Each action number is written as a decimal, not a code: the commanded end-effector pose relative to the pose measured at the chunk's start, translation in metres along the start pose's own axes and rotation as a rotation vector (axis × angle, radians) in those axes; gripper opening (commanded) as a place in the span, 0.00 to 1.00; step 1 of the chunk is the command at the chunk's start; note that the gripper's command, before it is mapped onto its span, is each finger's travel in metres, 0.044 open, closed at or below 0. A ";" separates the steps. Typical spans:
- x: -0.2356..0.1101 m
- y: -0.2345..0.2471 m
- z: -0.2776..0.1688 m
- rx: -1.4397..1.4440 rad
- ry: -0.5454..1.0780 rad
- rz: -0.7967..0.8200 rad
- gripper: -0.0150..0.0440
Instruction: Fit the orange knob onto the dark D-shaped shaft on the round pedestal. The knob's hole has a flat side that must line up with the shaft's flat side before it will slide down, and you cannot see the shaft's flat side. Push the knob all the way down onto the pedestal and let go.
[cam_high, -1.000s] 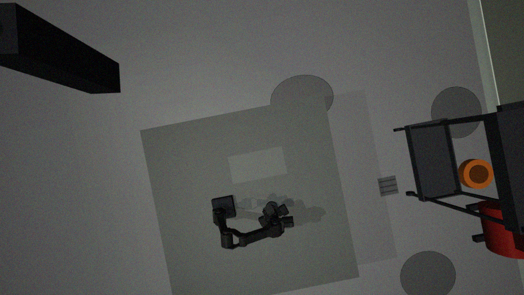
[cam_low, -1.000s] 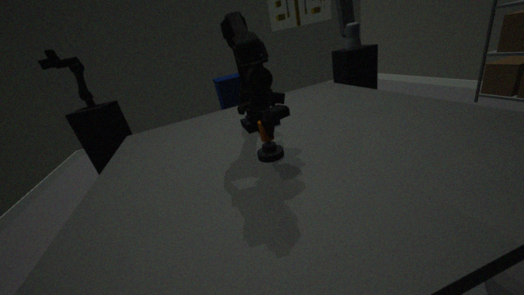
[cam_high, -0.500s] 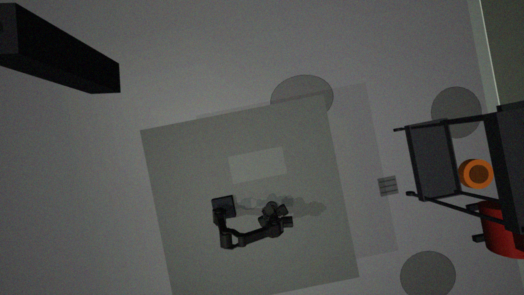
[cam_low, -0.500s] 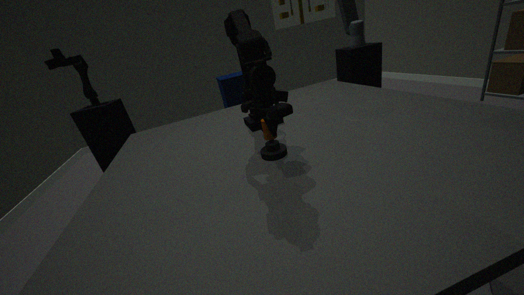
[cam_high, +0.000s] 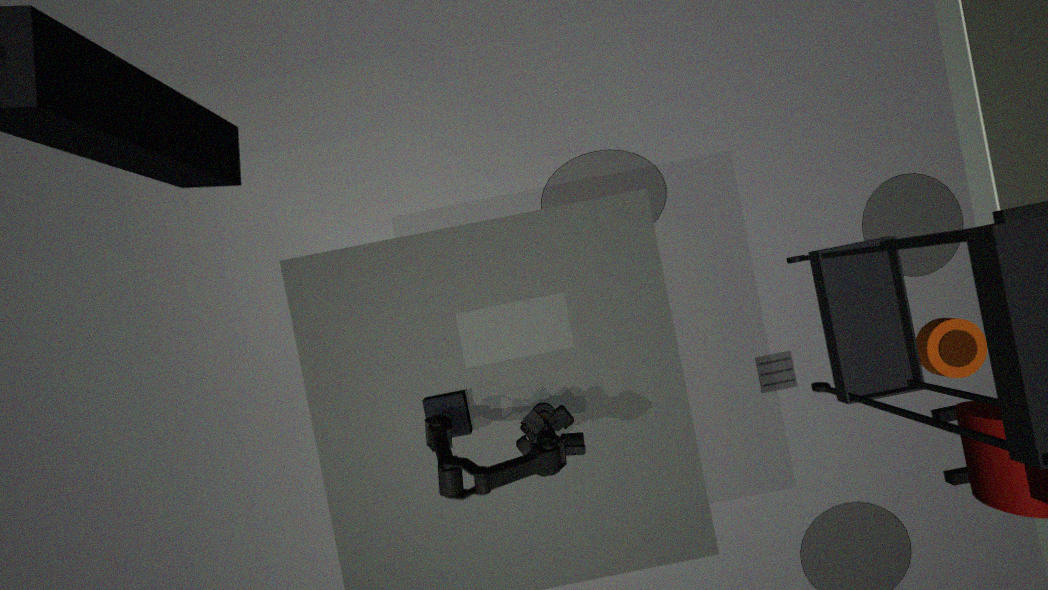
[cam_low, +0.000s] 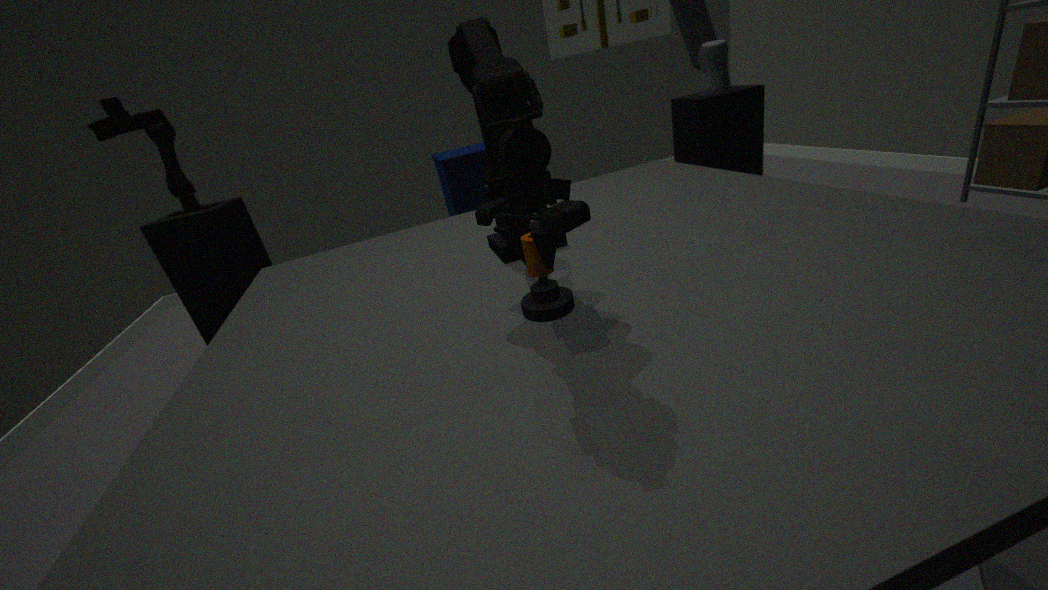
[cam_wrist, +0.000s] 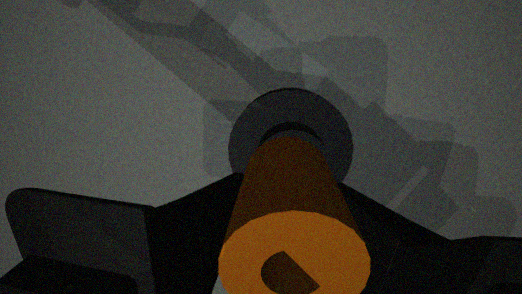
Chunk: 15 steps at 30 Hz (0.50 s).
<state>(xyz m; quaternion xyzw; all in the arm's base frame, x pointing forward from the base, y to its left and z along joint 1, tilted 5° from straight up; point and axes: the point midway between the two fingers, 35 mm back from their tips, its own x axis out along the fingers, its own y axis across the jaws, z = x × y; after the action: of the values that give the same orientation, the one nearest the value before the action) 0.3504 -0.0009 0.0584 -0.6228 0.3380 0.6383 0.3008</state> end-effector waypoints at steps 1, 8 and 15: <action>0.001 -0.001 -0.001 -0.036 0.004 0.000 0.25; 0.000 -0.004 -0.003 -0.036 0.004 0.000 0.25; 0.002 -0.006 -0.006 -0.036 0.004 0.000 0.25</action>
<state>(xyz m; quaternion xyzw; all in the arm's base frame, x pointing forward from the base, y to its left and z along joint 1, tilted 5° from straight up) 0.3563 -0.0011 0.0563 -0.6263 0.3284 0.6446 0.2904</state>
